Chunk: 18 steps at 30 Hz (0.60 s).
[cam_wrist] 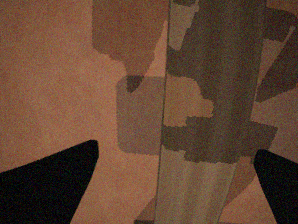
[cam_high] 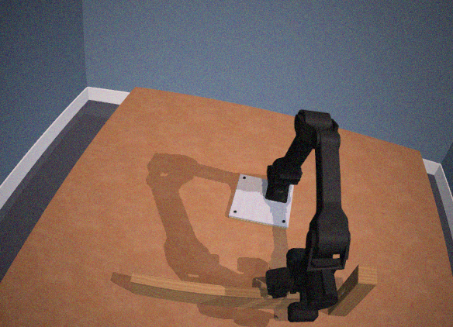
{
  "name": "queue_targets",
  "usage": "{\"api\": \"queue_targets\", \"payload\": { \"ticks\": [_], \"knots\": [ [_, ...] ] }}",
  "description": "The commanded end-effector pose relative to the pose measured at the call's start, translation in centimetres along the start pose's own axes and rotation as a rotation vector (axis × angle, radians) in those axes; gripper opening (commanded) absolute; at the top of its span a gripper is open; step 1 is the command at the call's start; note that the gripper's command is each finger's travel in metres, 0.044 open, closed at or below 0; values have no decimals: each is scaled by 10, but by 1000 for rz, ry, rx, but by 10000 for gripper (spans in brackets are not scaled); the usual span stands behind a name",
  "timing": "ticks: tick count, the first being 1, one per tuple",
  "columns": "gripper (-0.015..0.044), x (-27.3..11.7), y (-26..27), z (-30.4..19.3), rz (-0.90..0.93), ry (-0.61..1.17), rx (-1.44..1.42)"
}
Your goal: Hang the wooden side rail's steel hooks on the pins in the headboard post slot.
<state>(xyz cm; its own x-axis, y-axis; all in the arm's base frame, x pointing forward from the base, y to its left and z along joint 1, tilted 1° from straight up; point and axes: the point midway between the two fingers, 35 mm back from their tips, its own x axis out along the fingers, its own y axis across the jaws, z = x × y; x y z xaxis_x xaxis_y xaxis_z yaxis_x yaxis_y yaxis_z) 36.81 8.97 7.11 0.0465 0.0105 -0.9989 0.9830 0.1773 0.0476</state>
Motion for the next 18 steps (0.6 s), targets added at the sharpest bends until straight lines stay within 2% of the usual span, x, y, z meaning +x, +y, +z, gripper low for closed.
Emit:
{"api": "queue_targets", "payload": {
  "ticks": [1,12,18],
  "knots": [
    [440,11,-3,1,-10,-4,4],
    [440,19,-4,1,-10,-4,4],
    [282,19,-4,1,-10,-4,4]
  ]
}}
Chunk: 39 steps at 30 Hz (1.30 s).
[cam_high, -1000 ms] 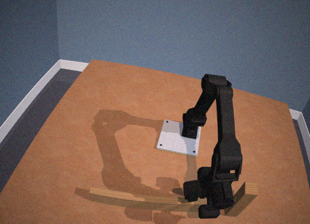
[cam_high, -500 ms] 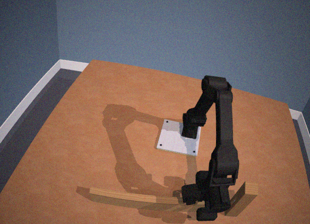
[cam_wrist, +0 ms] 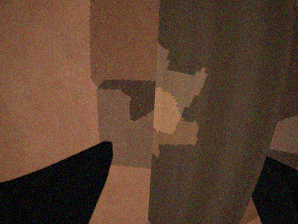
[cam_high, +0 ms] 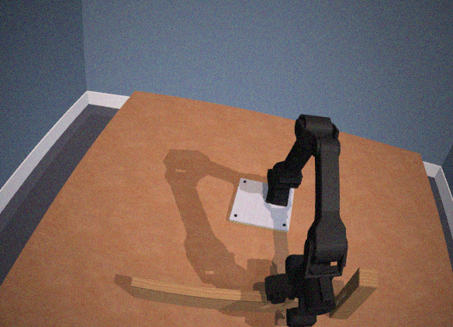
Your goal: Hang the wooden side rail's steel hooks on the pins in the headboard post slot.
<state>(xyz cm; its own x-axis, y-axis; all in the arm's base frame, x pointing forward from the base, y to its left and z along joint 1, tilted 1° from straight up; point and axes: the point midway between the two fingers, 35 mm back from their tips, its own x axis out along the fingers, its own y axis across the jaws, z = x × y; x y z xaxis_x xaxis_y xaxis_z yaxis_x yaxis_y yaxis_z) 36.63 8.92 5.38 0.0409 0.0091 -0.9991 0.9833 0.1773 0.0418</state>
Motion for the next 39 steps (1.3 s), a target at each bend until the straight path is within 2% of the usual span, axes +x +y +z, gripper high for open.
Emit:
{"api": "queue_targets", "payload": {
  "ticks": [1,7,13,15,32,39],
  "knots": [
    [256,2,-1,1,-4,-3,4],
    [99,2,-1,1,-4,-3,4],
    [59,2,-1,1,-4,-3,4],
    [6,2,-1,1,-4,-3,4],
    [0,1,-1,1,-4,-3,13],
    [0,1,-1,1,-4,-3,100]
  ]
}}
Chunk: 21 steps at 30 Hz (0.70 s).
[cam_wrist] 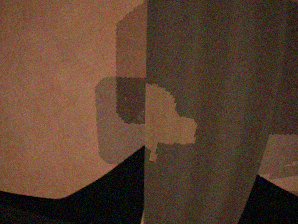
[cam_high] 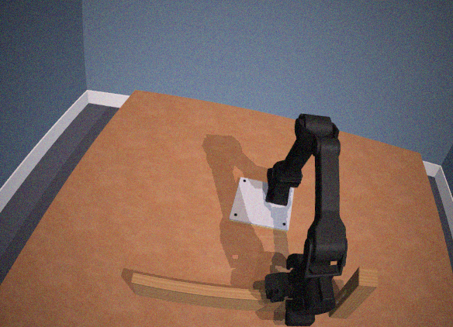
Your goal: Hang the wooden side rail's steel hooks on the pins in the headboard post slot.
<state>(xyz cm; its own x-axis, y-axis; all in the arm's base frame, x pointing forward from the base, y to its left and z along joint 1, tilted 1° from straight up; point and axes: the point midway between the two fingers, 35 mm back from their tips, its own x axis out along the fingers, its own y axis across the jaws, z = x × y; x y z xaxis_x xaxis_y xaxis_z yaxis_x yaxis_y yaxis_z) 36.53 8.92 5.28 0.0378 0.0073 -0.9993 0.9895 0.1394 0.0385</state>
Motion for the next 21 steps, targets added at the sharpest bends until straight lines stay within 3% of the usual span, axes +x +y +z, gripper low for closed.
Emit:
{"api": "queue_targets", "payload": {
  "ticks": [1,21],
  "knots": [
    [0,0,0,1,-1,-2,62],
    [0,0,-8,0,-1,-2,201]
  ]
}}
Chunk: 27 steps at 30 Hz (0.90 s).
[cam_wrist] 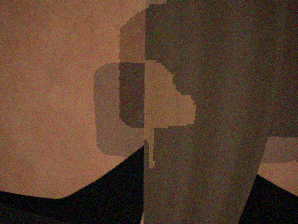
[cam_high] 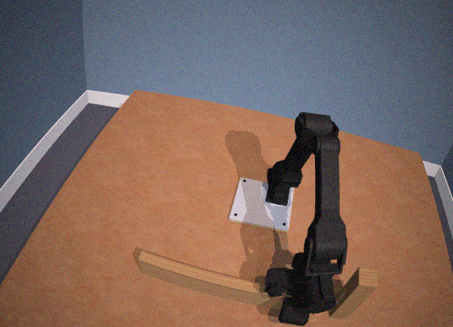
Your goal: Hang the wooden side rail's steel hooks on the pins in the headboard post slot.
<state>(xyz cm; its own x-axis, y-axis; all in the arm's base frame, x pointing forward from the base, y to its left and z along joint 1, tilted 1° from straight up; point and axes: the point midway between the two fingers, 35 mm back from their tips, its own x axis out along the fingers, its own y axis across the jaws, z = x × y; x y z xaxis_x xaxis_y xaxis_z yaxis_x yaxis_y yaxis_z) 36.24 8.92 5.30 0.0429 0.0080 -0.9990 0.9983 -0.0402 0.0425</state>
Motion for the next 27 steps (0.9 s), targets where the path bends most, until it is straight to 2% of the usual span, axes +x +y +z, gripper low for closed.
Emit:
{"api": "queue_targets", "payload": {
  "ticks": [1,27],
  "knots": [
    [0,0,-5,2,-6,-3,21],
    [0,0,-9,1,1,0,7]
  ]
}}
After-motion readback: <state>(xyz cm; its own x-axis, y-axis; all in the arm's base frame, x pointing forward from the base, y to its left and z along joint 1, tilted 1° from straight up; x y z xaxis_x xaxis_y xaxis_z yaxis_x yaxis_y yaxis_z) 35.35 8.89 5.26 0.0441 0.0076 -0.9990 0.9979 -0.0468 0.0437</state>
